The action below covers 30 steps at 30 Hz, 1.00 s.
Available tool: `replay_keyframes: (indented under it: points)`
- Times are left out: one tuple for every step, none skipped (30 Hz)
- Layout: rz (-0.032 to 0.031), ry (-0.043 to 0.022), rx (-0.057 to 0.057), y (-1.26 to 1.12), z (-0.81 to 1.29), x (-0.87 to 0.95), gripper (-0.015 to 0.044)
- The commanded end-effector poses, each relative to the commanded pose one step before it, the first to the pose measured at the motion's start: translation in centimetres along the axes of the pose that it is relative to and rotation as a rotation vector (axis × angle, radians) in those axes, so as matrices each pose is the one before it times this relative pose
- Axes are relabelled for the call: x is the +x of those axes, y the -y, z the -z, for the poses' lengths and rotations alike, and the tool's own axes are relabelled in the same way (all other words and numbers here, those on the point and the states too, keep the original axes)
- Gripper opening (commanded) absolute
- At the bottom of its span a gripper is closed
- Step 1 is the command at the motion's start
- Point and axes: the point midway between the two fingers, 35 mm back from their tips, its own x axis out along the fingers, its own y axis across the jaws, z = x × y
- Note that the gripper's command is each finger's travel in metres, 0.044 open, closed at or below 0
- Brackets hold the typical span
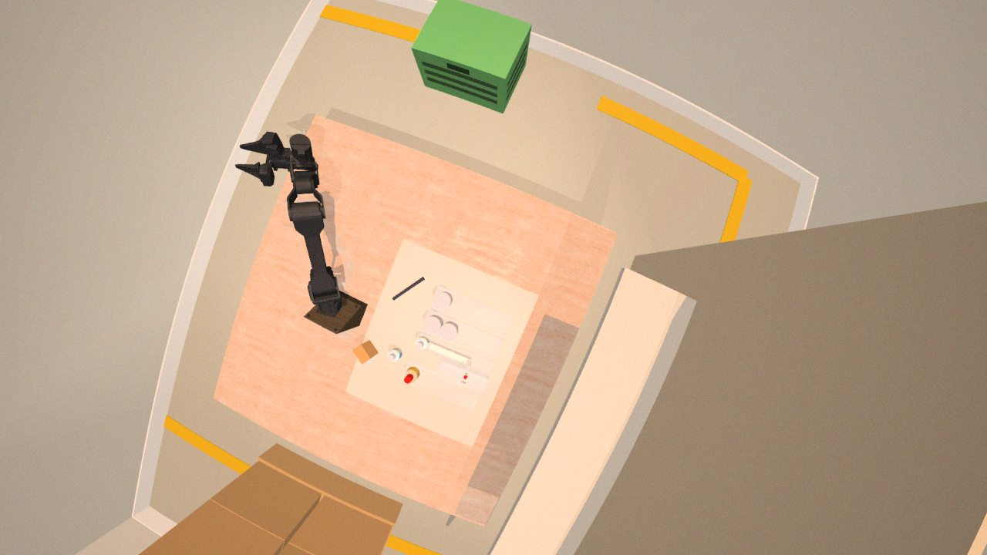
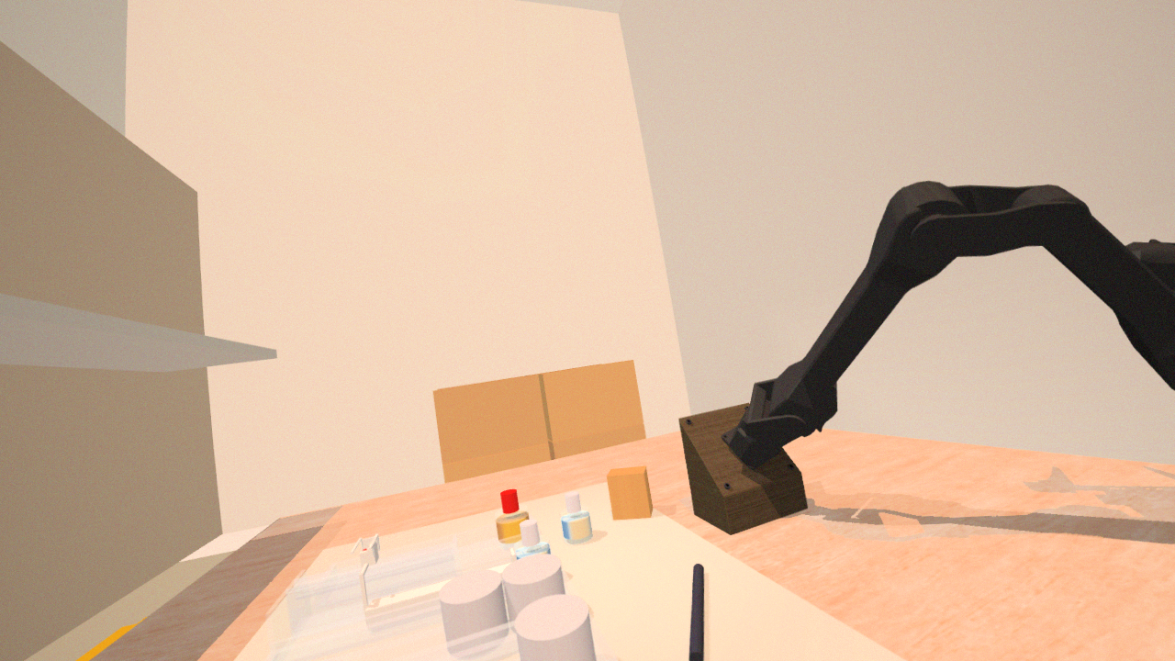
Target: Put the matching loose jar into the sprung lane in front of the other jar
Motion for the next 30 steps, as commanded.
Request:
replay_keyframes:
  points:
    - [0.00385, -0.00061, -0.0003, 0.072, 0.005, -0.086, 0.0426]
    - [0.01156, -0.00184, -0.0009, 0.215, 0.016, -0.258, 0.0440]
    - [0.01928, -0.00311, -0.0015, 0.359, 0.027, -0.432, 0.0440]
    - [0.02701, -0.00446, -0.0022, 0.505, 0.038, -0.606, 0.0440]
    - [0.03475, -0.00591, -0.0029, 0.655, 0.050, -0.781, 0.0440]
    - [0.04251, -0.00749, -0.0038, 0.811, 0.063, -0.957, 0.0440]
    - [0.04659, -0.00854, -0.0044, 0.903, 0.071, -1.048, 0.0440]
    - [0.04671, -0.00882, -0.0052, 0.907, 0.027, -1.056, 0.0440]
    - [0.04673, -0.00914, -0.0055, 0.923, 0.027, -1.053, 0.0440]
    - [0.04675, -0.00946, -0.0057, 0.940, 0.031, -1.050, 0.0440]
    - [0.04634, -0.00969, -0.0059, 0.949, 0.035, -1.036, 0.0440]
    - [0.04628, -0.00999, -0.0061, 0.964, 0.040, -1.031, 0.0440]
    - [0.04628, -0.01030, -0.0063, 0.981, 0.045, -1.026, 0.0440]
    - [0.04628, -0.01061, -0.0065, 0.997, 0.050, -1.022, 0.0440]
    - [0.04628, -0.01092, -0.0067, 1.014, 0.056, -1.017, 0.0440]
    - [0.04627, -0.01123, -0.0069, 1.030, 0.062, -1.012, 0.0440]
    - [0.04626, -0.01153, -0.0071, 1.046, 0.068, -1.007, 0.0440]
    - [0.04624, -0.01183, -0.0073, 1.062, 0.075, -1.001, 0.0440]
    - [0.04622, -0.01213, -0.0074, 1.078, 0.082, -0.995, 0.0440]
    - [0.04620, -0.01243, -0.0076, 1.094, 0.090, -0.989, 0.0440]
    - [0.04560, -0.01396, -0.0047, 1.086, 0.159, -1.011, 0.0440]
    - [0.04577, -0.01423, -0.0049, 1.105, 0.167, -1.009, 0.0440]
    - [0.04577, -0.01445, -0.0050, 1.119, 0.174, -1.002, 0.0440]
    - [0.04577, -0.01467, -0.0051, 1.134, 0.182, -0.996, 0.0440]
    - [0.04576, -0.01489, -0.0052, 1.148, 0.190, -0.989, 0.0440]
    - [0.04575, -0.01510, -0.0052, 1.162, 0.198, -0.982, 0.0440]
    - [0.04573, -0.01532, -0.0053, 1.176, 0.207, -0.975, 0.0440]
    - [0.04571, -0.01555, -0.0054, 1.190, 0.216, -0.967, 0.0440]
    - [0.04542, -0.01615, -0.0046, 1.195, 0.244, -0.966, 0.0440]
    - [0.04536, -0.01641, -0.0045, 1.207, 0.256, -0.959, 0.0440]
